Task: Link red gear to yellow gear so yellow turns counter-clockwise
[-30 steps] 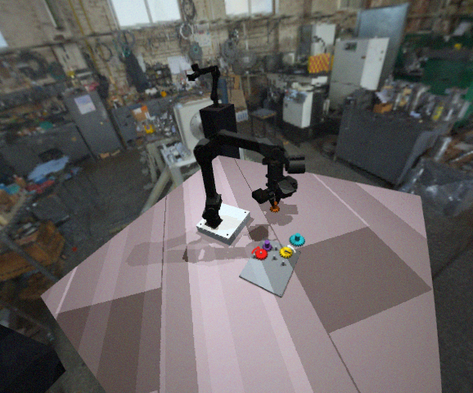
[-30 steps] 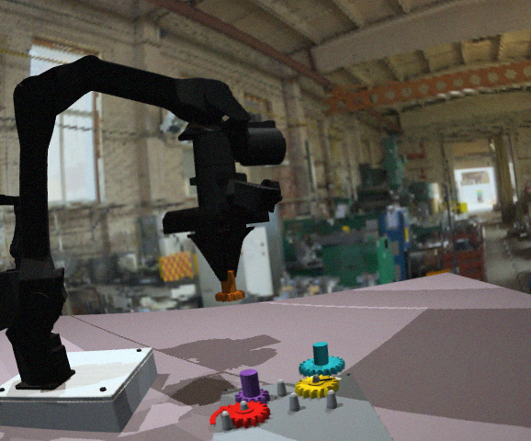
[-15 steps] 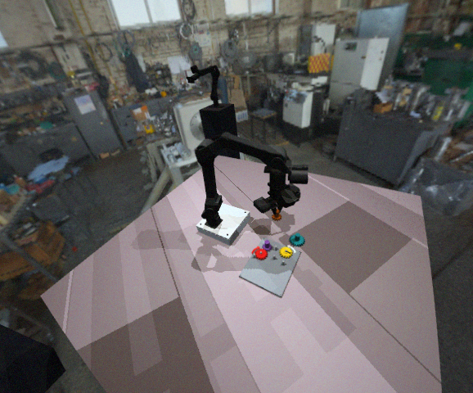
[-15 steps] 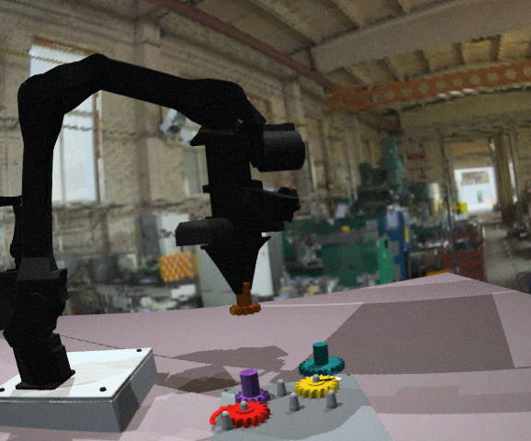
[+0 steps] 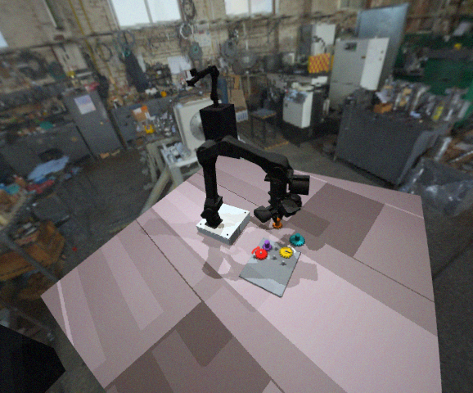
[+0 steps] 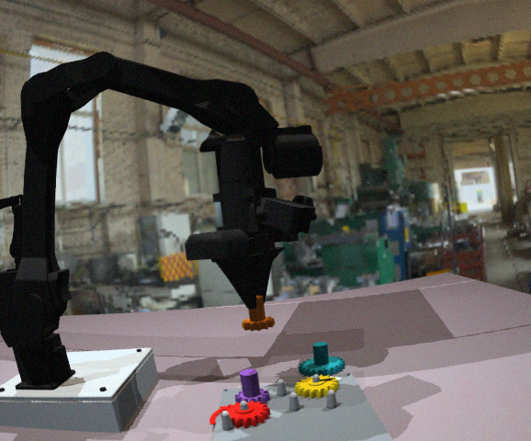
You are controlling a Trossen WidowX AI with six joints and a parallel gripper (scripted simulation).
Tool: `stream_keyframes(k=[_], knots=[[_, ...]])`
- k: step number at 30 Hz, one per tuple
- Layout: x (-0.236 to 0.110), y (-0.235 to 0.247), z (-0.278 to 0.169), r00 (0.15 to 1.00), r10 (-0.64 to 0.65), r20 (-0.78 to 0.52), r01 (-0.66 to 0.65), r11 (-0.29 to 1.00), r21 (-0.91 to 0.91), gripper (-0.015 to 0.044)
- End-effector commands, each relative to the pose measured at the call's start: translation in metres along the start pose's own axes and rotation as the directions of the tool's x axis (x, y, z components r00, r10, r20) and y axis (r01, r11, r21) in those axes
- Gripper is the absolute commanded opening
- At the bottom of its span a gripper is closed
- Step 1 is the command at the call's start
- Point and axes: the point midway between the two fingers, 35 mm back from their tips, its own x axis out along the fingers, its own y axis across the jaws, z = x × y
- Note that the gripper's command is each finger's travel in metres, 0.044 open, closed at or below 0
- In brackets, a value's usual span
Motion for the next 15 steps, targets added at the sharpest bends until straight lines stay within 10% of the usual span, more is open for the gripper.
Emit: stream_keyframes(k=[1,15], knots=[[0.005,-0.006,0.008,1.000,-0.004,0.002,0.004,1.000,-0.002,0.0000],[0.019,-0.029,0.031,1.000,-0.006,0.003,0.006,1.000,-0.001,0.0000]])
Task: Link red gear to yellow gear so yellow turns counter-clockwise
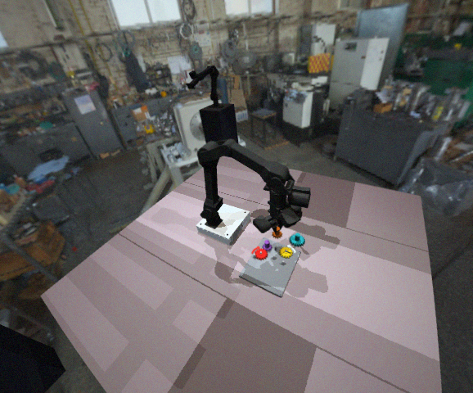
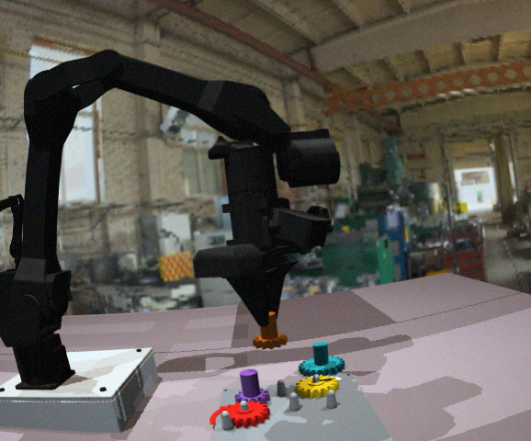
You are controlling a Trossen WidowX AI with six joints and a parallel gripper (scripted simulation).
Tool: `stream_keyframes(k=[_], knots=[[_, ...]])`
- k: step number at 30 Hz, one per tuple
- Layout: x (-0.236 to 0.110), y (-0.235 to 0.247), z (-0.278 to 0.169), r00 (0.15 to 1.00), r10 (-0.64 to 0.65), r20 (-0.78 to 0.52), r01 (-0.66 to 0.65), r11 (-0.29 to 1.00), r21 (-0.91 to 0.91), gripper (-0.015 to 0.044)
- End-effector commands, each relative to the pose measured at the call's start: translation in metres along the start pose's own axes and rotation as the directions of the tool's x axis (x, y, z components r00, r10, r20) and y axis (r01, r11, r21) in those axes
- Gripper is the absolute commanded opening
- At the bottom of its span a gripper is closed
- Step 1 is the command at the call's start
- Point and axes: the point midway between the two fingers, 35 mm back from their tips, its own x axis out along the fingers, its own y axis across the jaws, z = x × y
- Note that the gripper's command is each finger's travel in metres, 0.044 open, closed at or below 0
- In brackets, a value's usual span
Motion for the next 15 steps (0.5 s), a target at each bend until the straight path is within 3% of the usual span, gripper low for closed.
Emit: stream_keyframes(k=[1,15], knots=[[0.005,-0.007,0.007,1.000,-0.004,0.002,0.004,1.000,-0.002,0.0000],[0.010,-0.019,0.017,1.000,-0.005,0.002,0.005,1.000,-0.015,0.0000]])
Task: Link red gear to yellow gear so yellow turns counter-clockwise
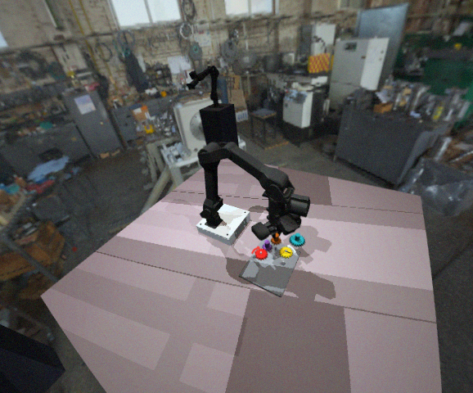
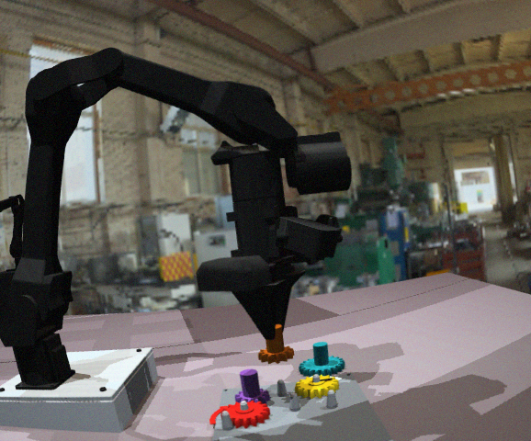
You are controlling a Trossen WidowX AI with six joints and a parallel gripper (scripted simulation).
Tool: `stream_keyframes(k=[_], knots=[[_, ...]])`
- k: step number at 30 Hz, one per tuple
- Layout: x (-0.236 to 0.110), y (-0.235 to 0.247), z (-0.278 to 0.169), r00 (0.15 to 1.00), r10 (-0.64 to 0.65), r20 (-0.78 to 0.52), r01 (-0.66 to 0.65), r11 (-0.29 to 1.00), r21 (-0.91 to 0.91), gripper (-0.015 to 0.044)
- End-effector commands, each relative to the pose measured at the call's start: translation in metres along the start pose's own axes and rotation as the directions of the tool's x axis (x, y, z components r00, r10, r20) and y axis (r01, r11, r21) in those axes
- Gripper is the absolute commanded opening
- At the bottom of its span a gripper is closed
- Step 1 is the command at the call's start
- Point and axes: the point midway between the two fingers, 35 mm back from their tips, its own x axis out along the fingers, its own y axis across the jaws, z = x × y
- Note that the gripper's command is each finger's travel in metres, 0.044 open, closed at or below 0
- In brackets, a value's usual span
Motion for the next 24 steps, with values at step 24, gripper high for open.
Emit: stream_keyframes(k=[24], knots=[[-0.0013,-0.0002,0.0015,1.000,-0.001,0.004,0.004,0.793,-0.609,0.0000]])
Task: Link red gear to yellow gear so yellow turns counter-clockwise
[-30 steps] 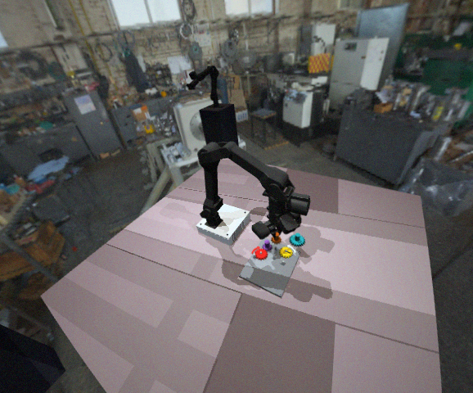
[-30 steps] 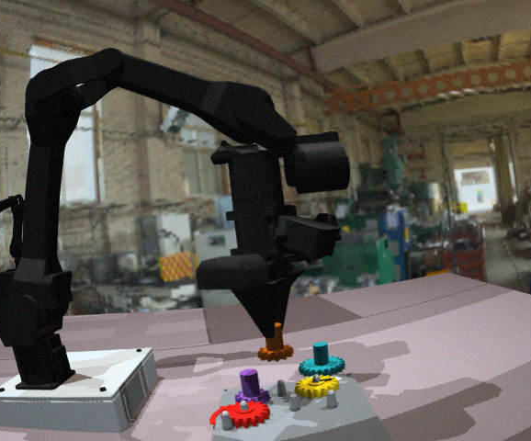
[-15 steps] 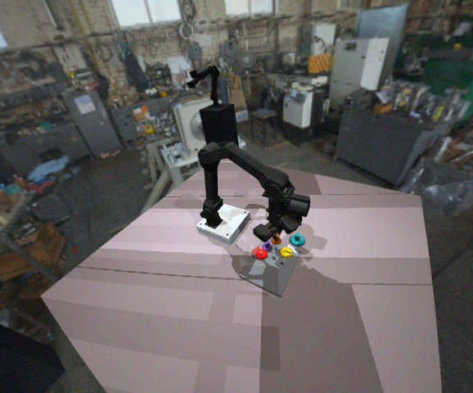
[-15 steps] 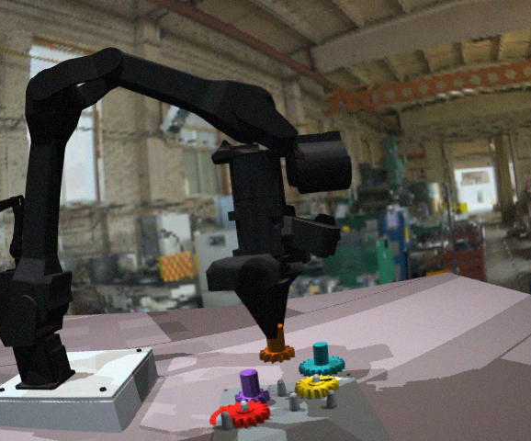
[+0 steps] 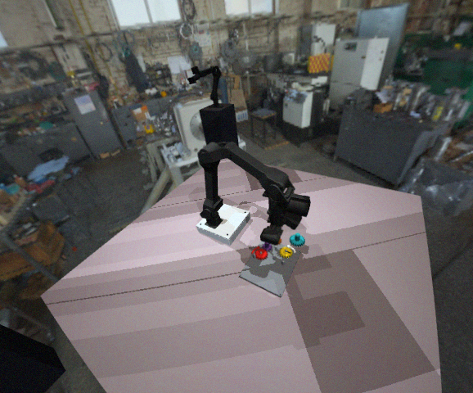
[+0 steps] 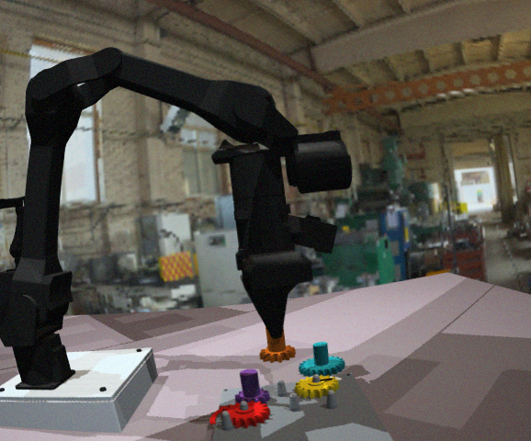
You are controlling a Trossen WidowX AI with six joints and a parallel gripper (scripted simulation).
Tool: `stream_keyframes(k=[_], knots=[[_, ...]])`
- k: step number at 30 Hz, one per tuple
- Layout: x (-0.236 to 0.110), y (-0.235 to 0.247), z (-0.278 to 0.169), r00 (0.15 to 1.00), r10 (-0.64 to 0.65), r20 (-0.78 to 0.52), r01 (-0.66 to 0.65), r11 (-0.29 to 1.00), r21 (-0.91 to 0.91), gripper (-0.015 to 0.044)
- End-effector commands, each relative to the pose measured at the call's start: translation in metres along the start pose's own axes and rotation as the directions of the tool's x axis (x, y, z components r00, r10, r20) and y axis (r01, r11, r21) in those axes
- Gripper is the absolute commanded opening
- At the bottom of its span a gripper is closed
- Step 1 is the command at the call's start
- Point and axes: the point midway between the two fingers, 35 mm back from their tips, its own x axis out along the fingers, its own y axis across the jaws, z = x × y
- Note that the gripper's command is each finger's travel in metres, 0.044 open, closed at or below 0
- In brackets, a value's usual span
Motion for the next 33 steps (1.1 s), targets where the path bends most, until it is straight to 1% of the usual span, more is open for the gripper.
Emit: stream_keyframes(k=[1,5,15,26,33], knots=[[0.000,0.000,0.000,1.000,-0.003,-0.002,0.003,0.994,-0.107,0.0000],[0.000,0.000,0.000,1.000,-0.003,-0.002,0.003,0.979,-0.203,0.0000],[0.001,0.000,0.000,1.000,-0.003,-0.002,0.003,0.974,-0.225,0.0000],[0.016,0.000,-0.001,1.000,-0.003,-0.002,0.002,0.912,-0.410,0.0000],[0.025,-0.001,0.000,1.000,-0.003,-0.002,0.002,0.919,-0.394,0.0000]])
